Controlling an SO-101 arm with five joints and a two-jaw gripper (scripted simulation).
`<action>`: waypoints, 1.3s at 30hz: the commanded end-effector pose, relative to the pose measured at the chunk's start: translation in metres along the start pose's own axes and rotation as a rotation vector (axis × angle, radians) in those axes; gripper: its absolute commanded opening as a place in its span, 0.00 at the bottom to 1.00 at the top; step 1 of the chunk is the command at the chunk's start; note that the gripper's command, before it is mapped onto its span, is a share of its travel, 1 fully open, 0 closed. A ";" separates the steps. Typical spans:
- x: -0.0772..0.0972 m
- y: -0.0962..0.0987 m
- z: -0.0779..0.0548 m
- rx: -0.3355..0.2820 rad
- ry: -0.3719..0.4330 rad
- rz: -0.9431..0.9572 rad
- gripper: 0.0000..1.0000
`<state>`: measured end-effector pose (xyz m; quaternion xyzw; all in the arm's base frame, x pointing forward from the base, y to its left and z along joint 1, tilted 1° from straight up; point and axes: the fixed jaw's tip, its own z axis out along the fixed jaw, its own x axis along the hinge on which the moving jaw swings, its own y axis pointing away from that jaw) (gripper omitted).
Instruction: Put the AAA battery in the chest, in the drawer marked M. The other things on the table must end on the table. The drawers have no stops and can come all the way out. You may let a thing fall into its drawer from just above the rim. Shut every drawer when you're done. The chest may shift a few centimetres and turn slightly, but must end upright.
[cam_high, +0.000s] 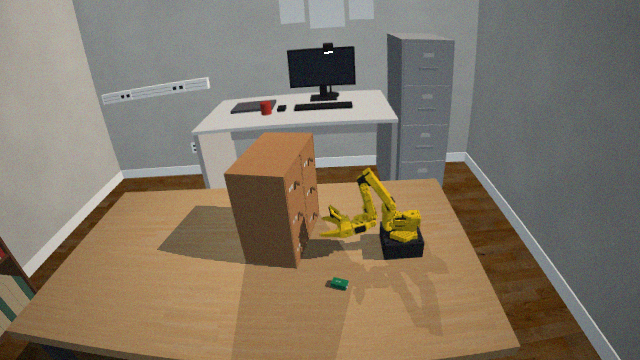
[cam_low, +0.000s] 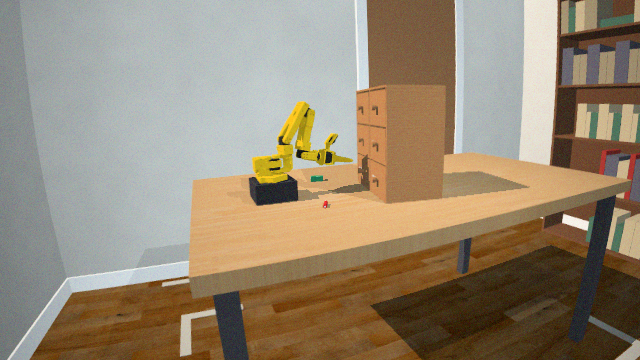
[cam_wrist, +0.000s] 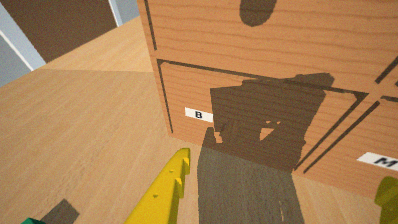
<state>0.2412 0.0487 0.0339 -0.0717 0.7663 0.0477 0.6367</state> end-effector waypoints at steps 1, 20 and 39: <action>0.003 0.002 0.000 -0.007 0.010 0.010 0.50; 0.005 0.003 0.001 -0.012 0.019 0.009 0.50; 0.006 0.004 0.001 -0.014 0.022 0.008 0.50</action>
